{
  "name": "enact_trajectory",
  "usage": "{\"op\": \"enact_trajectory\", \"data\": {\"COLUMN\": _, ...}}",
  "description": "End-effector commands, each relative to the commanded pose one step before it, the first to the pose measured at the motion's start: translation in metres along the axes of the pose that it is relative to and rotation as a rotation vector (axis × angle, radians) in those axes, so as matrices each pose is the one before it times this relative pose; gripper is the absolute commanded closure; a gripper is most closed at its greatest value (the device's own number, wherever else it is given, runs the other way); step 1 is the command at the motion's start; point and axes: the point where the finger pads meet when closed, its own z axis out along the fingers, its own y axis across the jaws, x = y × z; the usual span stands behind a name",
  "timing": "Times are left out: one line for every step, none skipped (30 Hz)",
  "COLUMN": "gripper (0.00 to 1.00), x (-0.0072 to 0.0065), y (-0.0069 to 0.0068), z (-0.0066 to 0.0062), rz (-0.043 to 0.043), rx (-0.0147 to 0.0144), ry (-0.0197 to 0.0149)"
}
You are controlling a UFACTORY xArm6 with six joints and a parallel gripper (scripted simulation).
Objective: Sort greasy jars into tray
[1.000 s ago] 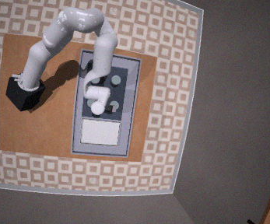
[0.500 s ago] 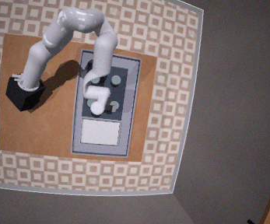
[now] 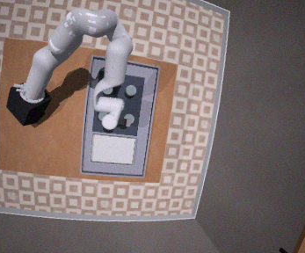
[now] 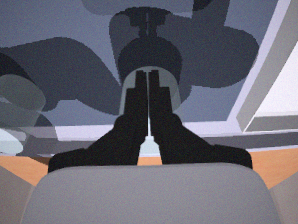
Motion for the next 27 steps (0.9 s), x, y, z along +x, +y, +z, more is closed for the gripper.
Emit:
{"op": "enact_trajectory", "data": {"gripper": 1.0, "x": 0.00033, "y": 0.00041, "z": -0.00076, "rz": -0.0007, "rx": -0.00152, "ry": 0.00187}}
{"op": "enact_trajectory", "data": {"gripper": 1.0, "x": -0.00013, "y": 0.0, "z": 0.0, "rz": 0.0, "rx": 0.0, "ry": 0.0}}
{"op": "enact_trajectory", "data": {"gripper": 1.0, "x": -0.00013, "y": 0.0, "z": 0.0, "rz": 0.0, "rx": 0.0, "ry": 0.0}}
{"op": "enact_trajectory", "data": {"gripper": 1.0, "x": -0.00013, "y": 0.0, "z": 0.0, "rz": 0.0, "rx": 0.0, "ry": 0.0}}
{"op": "enact_trajectory", "data": {"gripper": 1.0, "x": -0.00013, "y": 0.0, "z": 0.0, "rz": 0.0, "rx": 0.0, "ry": 0.0}}
{"op": "enact_trajectory", "data": {"gripper": 1.0, "x": -0.00013, "y": 0.0, "z": 0.0, "rz": 0.0, "rx": 0.0, "ry": 0.0}}
{"op": "enact_trajectory", "data": {"gripper": 1.0, "x": -0.00013, "y": 0.0, "z": 0.0, "rz": 0.0, "rx": 0.0, "ry": 0.0}}
{"op": "enact_trajectory", "data": {"gripper": 1.0, "x": -0.00013, "y": 0.0, "z": 0.0, "rz": 0.0, "rx": 0.0, "ry": 0.0}}
{"op": "enact_trajectory", "data": {"gripper": 1.0, "x": -0.00013, "y": 0.0, "z": 0.0, "rz": 0.0, "rx": 0.0, "ry": 0.0}}
{"op": "enact_trajectory", "data": {"gripper": 1.0, "x": -0.00013, "y": 0.0, "z": 0.0, "rz": 0.0, "rx": 0.0, "ry": 0.0}}
{"op": "enact_trajectory", "data": {"gripper": 1.0, "x": -0.00013, "y": 0.0, "z": 0.0, "rz": 0.0, "rx": 0.0, "ry": 0.0}}
{"op": "enact_trajectory", "data": {"gripper": 1.0, "x": -0.00013, "y": 0.0, "z": 0.0, "rz": 0.0, "rx": 0.0, "ry": 0.0}}
{"op": "enact_trajectory", "data": {"gripper": 1.0, "x": 0.0, "y": 0.0, "z": 0.0, "rz": 0.0, "rx": 0.0, "ry": 0.0}}
{"op": "enact_trajectory", "data": {"gripper": 1.0, "x": 0.0, "y": 0.0, "z": 0.0, "rz": 0.0, "rx": 0.0, "ry": 0.0}}
{"op": "enact_trajectory", "data": {"gripper": 1.0, "x": -0.00013, "y": 0.0, "z": 0.0, "rz": 0.0, "rx": 0.0, "ry": 0.0}}
{"op": "enact_trajectory", "data": {"gripper": 1.0, "x": -0.00013, "y": 0.0, "z": 0.0, "rz": 0.0, "rx": 0.0, "ry": 0.0}}
{"op": "enact_trajectory", "data": {"gripper": 1.0, "x": -0.00013, "y": 0.0, "z": 0.0, "rz": 0.0, "rx": 0.0, "ry": 0.0}}
{"op": "enact_trajectory", "data": {"gripper": 1.0, "x": -0.00013, "y": 0.0, "z": 0.0, "rz": 0.0, "rx": 0.0, "ry": 0.0}}
{"op": "enact_trajectory", "data": {"gripper": 1.0, "x": -0.00013, "y": 0.0, "z": 0.0, "rz": 0.0, "rx": 0.0, "ry": 0.0}}
{"op": "enact_trajectory", "data": {"gripper": 1.0, "x": -0.00013, "y": 0.0, "z": 0.0, "rz": 0.0, "rx": 0.0, "ry": 0.0}}
{"op": "enact_trajectory", "data": {"gripper": 1.0, "x": -0.00013, "y": 0.0, "z": 0.0, "rz": 0.0, "rx": 0.0, "ry": 0.0}}
{"op": "enact_trajectory", "data": {"gripper": 1.0, "x": -0.00013, "y": 0.0, "z": 0.0, "rz": 0.0, "rx": 0.0, "ry": 0.0}}
{"op": "enact_trajectory", "data": {"gripper": 1.0, "x": -0.00013, "y": 0.0, "z": 0.0, "rz": 0.0, "rx": 0.0, "ry": 0.0}}
{"op": "enact_trajectory", "data": {"gripper": 1.0, "x": -0.00013, "y": 0.0, "z": 0.0, "rz": 0.0, "rx": 0.0, "ry": 0.0}}
{"op": "enact_trajectory", "data": {"gripper": 1.0, "x": -0.00013, "y": 0.0, "z": 0.0, "rz": 0.0, "rx": 0.0, "ry": 0.0}}
{"op": "enact_trajectory", "data": {"gripper": 1.0, "x": -0.00013, "y": 0.0, "z": 0.0, "rz": 0.0, "rx": 0.0, "ry": 0.0}}
{"op": "enact_trajectory", "data": {"gripper": 1.0, "x": -0.00013, "y": 0.0, "z": 0.0, "rz": 0.0, "rx": 0.0, "ry": 0.0}}
